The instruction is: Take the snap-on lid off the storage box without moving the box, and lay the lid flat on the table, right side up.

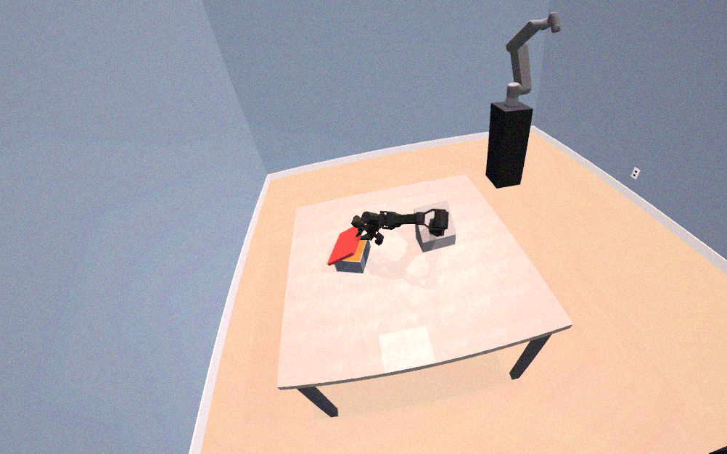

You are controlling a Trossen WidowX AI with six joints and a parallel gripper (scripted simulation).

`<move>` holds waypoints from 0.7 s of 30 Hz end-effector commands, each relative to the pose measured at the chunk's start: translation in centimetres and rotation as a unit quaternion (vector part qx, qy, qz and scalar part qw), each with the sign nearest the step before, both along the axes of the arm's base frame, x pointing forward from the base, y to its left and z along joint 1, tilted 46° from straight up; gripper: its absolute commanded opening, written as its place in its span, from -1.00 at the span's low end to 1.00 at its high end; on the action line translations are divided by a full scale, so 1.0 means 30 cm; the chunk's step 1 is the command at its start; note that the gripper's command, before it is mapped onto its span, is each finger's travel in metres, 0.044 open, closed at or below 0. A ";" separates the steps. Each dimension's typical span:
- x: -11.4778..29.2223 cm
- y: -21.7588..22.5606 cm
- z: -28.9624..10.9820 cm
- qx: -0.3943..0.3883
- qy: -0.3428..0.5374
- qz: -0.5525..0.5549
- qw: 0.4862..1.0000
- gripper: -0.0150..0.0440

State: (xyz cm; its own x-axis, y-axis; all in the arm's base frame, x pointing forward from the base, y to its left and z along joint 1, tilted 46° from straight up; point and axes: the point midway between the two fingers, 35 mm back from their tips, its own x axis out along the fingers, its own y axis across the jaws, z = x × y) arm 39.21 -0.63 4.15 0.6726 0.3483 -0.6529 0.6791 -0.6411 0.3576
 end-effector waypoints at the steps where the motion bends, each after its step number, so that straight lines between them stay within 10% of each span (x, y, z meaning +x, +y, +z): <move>1: 0.025 -0.024 0.019 -0.002 -0.006 -0.001 1.000 -0.49; 21: 0.076 -0.093 0.068 -0.003 -0.006 -0.001 1.000 -0.49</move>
